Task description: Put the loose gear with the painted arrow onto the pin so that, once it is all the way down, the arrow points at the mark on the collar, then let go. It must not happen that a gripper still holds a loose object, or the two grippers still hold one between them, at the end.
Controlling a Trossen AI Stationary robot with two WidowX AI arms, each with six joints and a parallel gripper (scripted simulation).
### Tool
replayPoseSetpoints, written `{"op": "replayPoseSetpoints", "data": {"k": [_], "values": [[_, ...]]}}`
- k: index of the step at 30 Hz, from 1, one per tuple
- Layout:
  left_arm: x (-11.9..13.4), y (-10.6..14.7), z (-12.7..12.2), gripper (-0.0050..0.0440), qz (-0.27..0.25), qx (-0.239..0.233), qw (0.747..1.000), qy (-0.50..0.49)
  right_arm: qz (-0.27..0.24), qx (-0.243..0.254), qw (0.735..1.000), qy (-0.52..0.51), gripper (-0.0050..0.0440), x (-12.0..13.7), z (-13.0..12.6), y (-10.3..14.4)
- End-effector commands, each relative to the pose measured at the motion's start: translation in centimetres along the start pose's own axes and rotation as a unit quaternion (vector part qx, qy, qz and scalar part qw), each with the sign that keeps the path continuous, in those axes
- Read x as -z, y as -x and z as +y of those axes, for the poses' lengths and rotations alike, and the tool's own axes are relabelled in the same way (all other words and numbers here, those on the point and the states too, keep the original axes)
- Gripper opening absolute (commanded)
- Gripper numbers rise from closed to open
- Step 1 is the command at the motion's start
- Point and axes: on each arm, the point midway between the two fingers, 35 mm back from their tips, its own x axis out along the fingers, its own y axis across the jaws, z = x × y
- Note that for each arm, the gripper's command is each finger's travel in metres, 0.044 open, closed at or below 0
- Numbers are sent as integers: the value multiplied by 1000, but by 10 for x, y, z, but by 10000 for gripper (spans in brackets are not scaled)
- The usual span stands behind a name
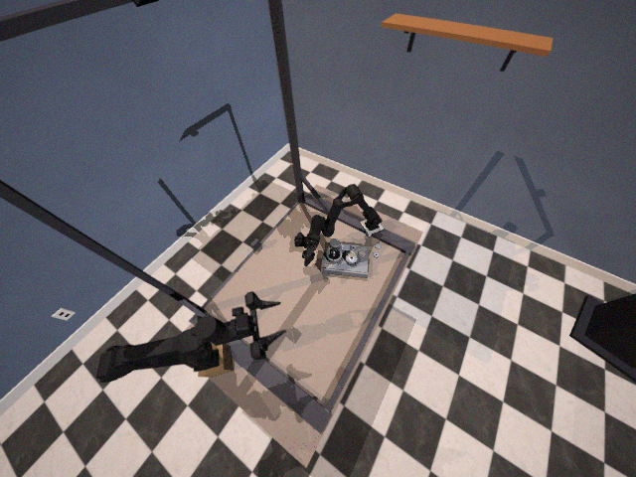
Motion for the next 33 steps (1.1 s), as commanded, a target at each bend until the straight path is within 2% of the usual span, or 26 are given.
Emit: {"op": "replayPoseSetpoints", "data": {"k": [1,17,18,24,32,33], "values": [[-2,-1,10,400,0,-8,1000,11,-8,0,1000,0,400,-7,0,1],[-2,-1,10,400,0,-8,1000,11,-8,0,1000,0,400,-7,0,1],[-2,0,7,400,-6,-2,1000,12,0,0,1000,0,400,0,0,0],[-16,1,40,400,-56,6,994,89,-4,0,1000,0,400,-3,0,1],[-31,16,92,400,-147,57,960,232,-8,0,1000,0,400,-7,0,1],[-31,16,92,400,-147,57,960,232,-8,0,1000,0,400,-7,0,1]]}}
